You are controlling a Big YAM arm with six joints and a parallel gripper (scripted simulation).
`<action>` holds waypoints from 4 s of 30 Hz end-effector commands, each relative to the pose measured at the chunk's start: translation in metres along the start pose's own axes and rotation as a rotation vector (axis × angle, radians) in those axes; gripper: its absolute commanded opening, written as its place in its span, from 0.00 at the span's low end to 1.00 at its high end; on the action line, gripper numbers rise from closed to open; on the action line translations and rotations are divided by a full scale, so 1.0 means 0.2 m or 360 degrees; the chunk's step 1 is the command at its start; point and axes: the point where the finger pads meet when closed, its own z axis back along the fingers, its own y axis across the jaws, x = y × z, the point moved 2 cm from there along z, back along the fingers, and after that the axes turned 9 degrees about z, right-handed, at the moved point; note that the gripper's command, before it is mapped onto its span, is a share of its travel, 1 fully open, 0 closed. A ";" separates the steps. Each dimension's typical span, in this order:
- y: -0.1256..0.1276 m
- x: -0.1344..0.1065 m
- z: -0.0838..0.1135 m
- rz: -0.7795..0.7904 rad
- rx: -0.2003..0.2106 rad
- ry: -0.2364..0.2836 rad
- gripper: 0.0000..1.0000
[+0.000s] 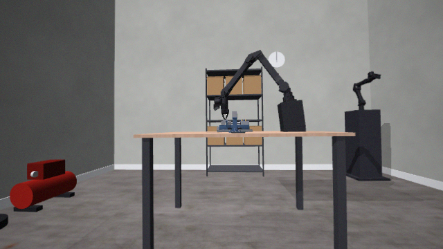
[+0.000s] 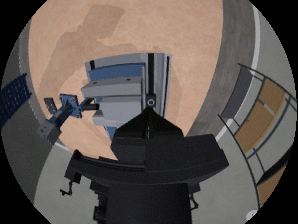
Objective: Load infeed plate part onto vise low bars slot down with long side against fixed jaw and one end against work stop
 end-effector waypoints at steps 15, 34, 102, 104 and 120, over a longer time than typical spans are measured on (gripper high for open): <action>0.01 0.06 0.07 -0.0001 -0.0035 -0.0056 0.00; 0.05 0.06 0.07 0.0002 -0.0029 -0.0046 0.00; 0.13 0.07 0.06 0.0003 -0.0028 -0.0045 0.00; 0.13 0.07 0.06 0.0003 -0.0027 -0.0045 0.00; 0.15 0.07 0.06 0.0004 -0.0026 -0.0044 0.00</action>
